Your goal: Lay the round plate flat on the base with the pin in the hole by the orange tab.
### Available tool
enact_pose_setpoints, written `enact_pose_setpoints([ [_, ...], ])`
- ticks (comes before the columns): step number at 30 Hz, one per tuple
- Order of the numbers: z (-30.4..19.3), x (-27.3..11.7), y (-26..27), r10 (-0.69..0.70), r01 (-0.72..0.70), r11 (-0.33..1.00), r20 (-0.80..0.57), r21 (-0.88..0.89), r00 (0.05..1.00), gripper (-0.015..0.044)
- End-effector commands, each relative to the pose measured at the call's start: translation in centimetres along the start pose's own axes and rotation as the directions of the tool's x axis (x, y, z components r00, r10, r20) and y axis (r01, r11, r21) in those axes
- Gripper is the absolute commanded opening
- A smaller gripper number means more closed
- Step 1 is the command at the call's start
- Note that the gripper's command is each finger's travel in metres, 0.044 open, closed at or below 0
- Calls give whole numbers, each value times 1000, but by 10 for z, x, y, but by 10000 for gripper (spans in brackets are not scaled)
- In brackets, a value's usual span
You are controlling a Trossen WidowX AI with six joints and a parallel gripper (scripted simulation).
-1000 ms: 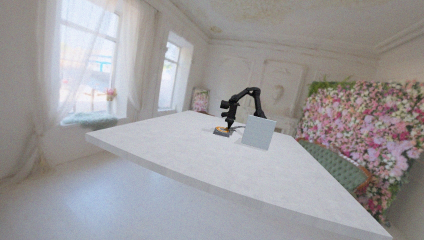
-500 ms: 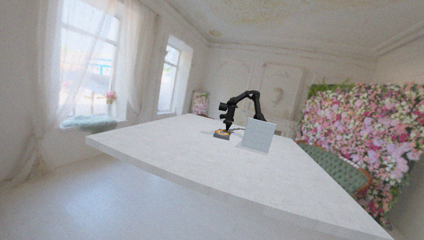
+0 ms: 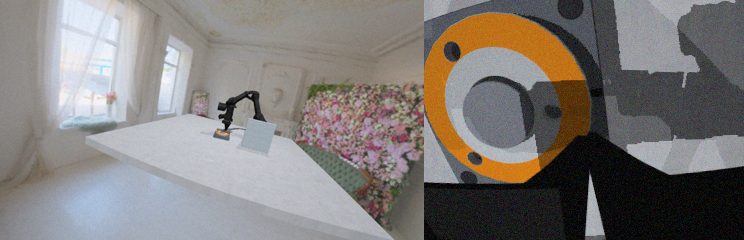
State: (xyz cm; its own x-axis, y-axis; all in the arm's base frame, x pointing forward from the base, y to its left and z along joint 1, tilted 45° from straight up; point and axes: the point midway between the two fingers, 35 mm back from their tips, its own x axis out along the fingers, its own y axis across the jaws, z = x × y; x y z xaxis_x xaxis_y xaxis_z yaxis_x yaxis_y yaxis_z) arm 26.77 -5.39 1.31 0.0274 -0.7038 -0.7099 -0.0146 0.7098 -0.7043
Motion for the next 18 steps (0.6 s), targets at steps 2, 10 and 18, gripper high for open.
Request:
enact_pose_setpoints([
  [2, 5, -1, -2, -4, 4, 1000, 5, -3, 1000, 0],
  [10, 7, -12, -1, -2, 2, 1000, 5, -3, 1000, 0],
  [18, 3, -33, -2, -7, 7, 1000, 2, -12, 1000, 0],
])
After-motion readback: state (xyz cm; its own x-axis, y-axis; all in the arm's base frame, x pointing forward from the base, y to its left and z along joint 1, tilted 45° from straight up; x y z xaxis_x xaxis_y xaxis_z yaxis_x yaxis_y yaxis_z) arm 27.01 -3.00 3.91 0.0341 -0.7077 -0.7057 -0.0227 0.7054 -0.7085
